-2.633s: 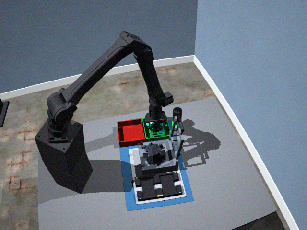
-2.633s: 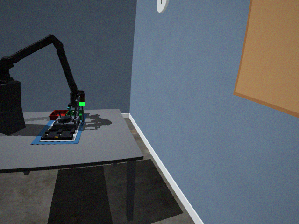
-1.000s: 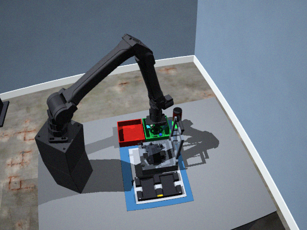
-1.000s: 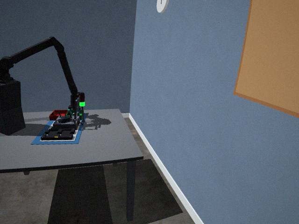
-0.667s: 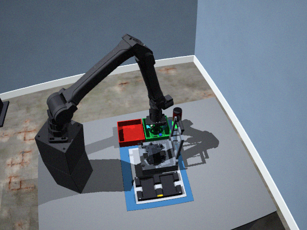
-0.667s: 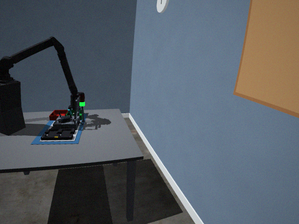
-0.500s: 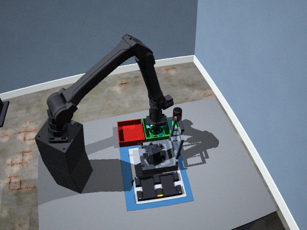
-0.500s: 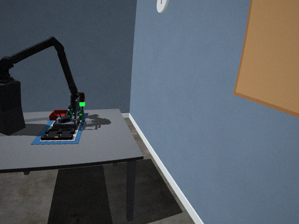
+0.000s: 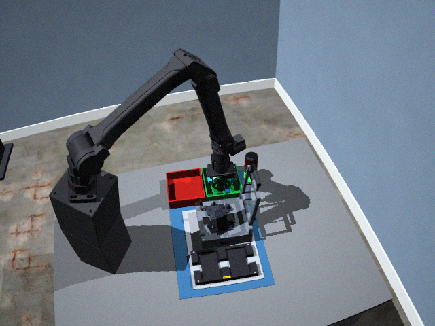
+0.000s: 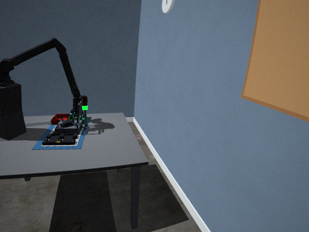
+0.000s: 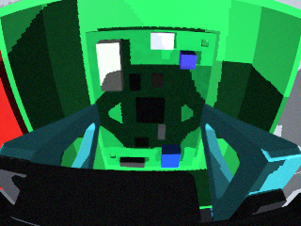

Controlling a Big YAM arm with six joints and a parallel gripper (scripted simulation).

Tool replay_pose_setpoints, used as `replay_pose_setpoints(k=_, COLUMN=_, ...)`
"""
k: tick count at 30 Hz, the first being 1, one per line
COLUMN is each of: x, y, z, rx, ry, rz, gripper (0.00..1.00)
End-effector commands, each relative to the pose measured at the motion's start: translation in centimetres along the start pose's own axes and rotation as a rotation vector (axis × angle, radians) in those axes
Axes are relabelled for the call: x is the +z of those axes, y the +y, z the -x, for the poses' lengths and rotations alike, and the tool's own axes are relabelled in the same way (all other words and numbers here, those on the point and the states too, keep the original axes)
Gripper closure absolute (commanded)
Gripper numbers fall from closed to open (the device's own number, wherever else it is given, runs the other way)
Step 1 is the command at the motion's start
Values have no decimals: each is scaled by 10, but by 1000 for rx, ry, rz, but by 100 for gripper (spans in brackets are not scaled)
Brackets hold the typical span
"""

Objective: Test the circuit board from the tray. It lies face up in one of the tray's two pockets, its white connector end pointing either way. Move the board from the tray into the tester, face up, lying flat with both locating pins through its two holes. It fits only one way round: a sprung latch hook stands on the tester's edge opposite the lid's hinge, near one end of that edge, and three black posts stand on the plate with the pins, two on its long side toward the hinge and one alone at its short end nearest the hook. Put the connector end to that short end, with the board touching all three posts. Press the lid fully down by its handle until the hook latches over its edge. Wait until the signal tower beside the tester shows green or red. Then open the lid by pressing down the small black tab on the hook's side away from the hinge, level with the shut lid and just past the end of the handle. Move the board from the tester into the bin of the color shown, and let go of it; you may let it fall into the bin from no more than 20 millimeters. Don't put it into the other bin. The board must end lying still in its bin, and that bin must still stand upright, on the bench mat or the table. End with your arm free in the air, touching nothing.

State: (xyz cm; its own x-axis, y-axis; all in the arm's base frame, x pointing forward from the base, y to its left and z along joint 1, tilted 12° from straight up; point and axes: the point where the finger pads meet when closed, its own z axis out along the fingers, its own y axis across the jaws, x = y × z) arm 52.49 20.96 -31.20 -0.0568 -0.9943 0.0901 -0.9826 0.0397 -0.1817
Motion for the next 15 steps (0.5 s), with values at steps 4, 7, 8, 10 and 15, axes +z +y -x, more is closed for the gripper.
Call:
replay_pose_setpoints(k=4, x=5, y=-9, z=0, rx=4, ry=-9, rz=-12, gripper=28)
replay_pose_setpoints(k=7, x=5, y=-9, z=0, rx=4, ry=-9, rz=-13, gripper=28)
replay_pose_setpoints(k=8, x=5, y=-10, z=1, rx=5, ry=-10, rz=-14, gripper=28)
replay_pose_setpoints(k=10, x=5, y=-12, z=1, rx=6, ry=-11, rz=-17, gripper=28)
replay_pose_setpoints(k=15, x=7, y=-8, z=-1, rx=5, ry=-8, rz=-10, gripper=28)
